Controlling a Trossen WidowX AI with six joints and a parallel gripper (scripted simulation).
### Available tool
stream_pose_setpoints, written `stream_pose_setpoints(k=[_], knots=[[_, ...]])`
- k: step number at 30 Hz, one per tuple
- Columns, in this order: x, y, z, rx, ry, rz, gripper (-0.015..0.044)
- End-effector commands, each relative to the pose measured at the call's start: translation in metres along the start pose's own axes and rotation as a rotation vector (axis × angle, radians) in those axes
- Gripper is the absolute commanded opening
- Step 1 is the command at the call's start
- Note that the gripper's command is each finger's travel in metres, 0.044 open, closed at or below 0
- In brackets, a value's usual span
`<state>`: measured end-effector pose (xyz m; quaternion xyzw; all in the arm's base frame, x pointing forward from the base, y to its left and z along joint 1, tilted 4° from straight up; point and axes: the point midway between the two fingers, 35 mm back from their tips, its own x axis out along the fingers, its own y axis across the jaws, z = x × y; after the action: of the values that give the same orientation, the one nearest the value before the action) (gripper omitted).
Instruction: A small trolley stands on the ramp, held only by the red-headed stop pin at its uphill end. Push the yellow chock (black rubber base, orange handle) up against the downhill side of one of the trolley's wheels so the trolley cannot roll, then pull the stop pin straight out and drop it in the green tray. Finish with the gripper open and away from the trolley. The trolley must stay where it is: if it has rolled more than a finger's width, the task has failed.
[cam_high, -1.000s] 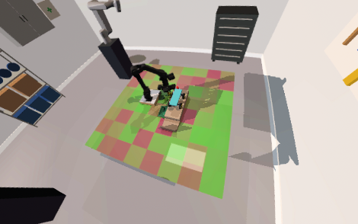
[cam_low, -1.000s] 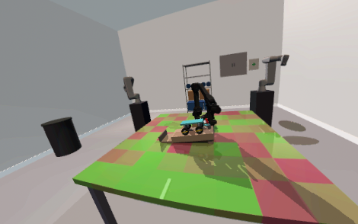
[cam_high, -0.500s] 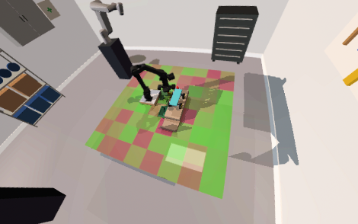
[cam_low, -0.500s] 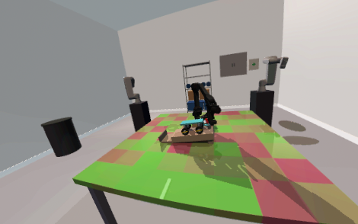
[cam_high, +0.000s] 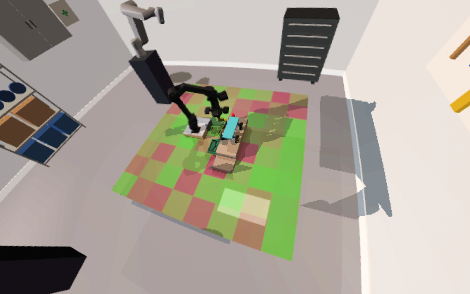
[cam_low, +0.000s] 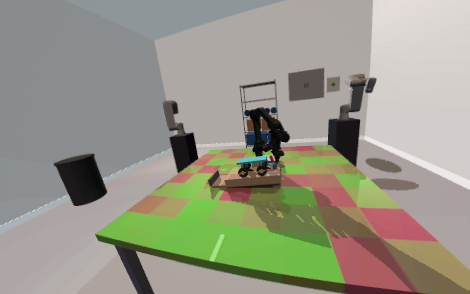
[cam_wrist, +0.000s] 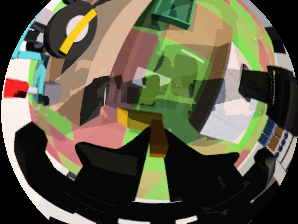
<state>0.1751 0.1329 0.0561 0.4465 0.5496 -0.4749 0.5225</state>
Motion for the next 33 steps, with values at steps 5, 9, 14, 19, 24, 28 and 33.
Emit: stream_pose_setpoints(k=[5,9,14,19,24,28,33], knots=[[-0.027,0.000,0.000,0.004,-0.002,0.009,0.0000],[-0.039,0.000,0.000,0.004,-0.002,0.009,0.0000],[-0.054,0.000,0.000,0.004,-0.002,0.009,0.0000],[-0.068,0.000,0.000,0.004,-0.002,0.009,0.0000],[-0.084,0.001,0.000,0.004,-0.002,0.009,0.0000],[-0.096,0.003,0.000,0.004,-0.002,0.009,0.0000],[-0.103,0.004,0.000,0.004,-0.002,0.009,0.0000]])
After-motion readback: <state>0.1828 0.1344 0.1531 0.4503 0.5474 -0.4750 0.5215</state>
